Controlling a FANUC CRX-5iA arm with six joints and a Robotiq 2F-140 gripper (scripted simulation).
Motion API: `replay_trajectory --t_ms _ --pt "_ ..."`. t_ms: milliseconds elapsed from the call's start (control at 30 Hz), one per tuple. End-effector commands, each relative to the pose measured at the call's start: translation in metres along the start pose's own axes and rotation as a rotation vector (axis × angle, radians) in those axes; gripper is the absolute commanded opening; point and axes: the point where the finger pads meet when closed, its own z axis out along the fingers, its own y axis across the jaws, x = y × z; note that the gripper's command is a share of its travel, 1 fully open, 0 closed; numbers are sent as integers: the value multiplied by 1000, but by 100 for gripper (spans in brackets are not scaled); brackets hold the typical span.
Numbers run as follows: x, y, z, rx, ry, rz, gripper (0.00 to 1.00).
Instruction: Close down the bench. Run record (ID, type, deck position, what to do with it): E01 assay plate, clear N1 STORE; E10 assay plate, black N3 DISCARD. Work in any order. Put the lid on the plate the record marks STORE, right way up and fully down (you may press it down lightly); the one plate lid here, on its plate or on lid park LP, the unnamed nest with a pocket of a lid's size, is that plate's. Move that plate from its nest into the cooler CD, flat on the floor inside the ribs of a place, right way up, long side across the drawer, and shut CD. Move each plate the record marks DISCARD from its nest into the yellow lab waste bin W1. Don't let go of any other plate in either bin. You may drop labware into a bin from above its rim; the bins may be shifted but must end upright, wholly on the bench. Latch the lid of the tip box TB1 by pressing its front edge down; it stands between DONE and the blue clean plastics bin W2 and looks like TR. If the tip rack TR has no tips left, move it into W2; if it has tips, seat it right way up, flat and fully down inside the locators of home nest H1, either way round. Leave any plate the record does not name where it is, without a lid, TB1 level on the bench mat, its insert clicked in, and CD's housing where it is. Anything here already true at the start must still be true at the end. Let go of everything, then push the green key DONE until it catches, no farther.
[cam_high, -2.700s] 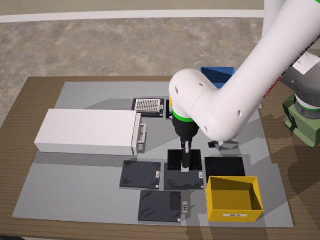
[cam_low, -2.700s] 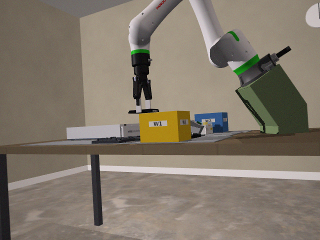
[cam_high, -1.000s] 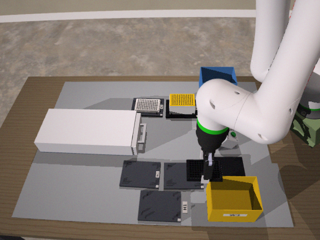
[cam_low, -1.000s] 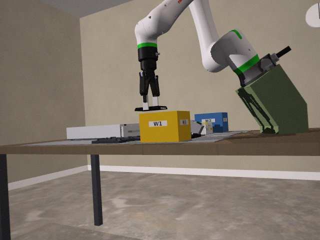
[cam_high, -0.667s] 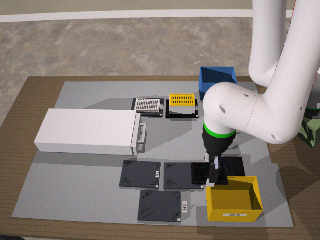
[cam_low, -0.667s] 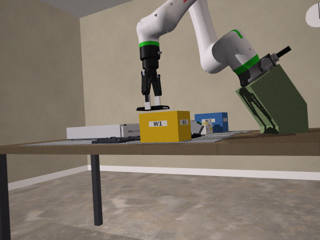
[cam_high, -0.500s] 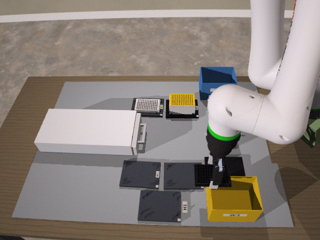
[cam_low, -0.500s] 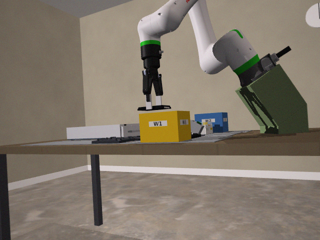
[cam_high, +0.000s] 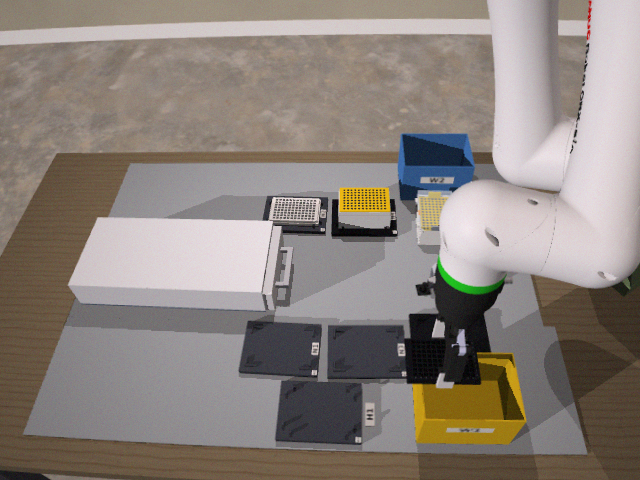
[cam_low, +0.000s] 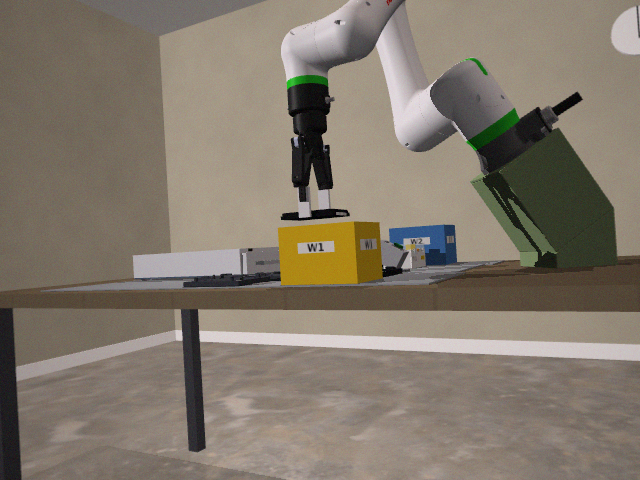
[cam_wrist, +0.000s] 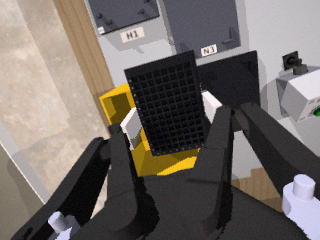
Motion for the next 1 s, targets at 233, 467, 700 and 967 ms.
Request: replay_trajectory --t_ms 233,467,700,967 --pt "-21 -14 0 -1 2 1 0" --pt "-36 -25 0 -1 2 1 0" --pt "-47 -32 0 -1 2 1 0" --pt "-51 -35 0 -1 2 1 0"
